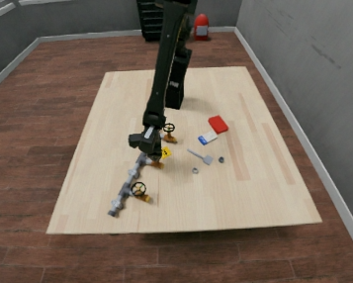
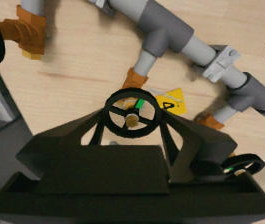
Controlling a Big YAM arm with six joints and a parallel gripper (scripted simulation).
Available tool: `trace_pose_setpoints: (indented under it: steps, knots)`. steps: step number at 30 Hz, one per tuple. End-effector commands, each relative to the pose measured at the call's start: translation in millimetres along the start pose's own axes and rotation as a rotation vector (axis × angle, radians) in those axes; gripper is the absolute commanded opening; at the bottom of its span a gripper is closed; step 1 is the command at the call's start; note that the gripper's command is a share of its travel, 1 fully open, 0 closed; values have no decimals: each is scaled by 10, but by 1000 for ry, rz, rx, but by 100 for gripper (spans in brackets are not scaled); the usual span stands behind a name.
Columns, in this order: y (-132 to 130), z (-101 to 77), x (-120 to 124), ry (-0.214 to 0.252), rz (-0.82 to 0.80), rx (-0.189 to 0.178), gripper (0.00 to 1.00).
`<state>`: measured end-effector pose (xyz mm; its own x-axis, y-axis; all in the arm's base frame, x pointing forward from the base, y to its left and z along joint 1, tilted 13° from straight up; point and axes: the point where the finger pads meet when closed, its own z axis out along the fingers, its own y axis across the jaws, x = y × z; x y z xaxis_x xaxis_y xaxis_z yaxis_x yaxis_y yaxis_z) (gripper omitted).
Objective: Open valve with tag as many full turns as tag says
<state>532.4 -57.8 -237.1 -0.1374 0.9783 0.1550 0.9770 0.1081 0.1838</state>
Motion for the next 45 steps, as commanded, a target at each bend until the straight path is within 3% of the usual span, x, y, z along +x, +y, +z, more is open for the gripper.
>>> trace_pose_setpoints:
  steps: [1,9,22,28,37,39,45]
  knots:
    - [10,-15,9,-4,22,4,0]
    - [10,-15,9,-4,9,4,0]
    - [10,-15,10,-3,-195,4,0]
    - [11,-15,10,-3,-423,4,0]
    - [13,-16,11,-2,-889,3,0]
    - [13,-16,11,-2,-889,3,0]
    - [12,-16,12,-2,-1239,2,0]
